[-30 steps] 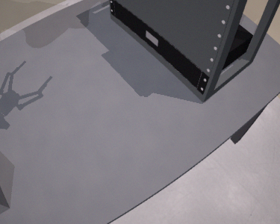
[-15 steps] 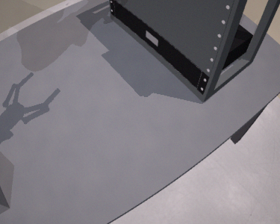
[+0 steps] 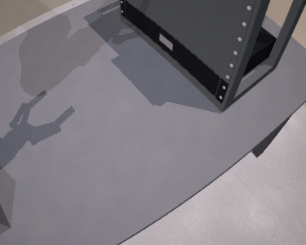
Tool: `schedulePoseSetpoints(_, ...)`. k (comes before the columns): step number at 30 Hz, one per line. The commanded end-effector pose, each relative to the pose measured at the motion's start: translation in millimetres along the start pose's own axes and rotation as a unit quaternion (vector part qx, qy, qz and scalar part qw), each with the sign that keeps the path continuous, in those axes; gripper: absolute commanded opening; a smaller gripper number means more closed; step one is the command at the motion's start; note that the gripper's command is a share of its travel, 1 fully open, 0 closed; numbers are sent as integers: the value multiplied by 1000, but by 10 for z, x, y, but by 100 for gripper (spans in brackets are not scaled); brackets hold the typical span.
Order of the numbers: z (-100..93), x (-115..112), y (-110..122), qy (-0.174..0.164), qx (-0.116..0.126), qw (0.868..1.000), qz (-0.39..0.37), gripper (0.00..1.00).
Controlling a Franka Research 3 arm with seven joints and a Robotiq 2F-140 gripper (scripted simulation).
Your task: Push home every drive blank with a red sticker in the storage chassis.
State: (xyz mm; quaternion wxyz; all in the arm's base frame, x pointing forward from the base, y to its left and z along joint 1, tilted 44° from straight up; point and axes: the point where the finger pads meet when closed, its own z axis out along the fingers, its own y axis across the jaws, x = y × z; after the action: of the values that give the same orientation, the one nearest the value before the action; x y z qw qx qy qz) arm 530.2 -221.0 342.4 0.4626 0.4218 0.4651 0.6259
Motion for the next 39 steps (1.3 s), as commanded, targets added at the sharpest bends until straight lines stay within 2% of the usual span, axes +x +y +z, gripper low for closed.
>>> schedulePoseSetpoints(1, -11, -24, -102, -10, -5, 998, 70, 100)
schedulePoseSetpoints(8, -64, 2, -458, -28, 11, 990, 136, 100)
schedulePoseSetpoints(11, -64, 2, -458, -28, 11, 990, 136, 100)
schedulePoseSetpoints(25, -149, 209, -1090, -50, 44, 966, 250, 100)
schedulePoseSetpoints(39, -187, 372, -1374, -56, 62, 950, 301, 100)
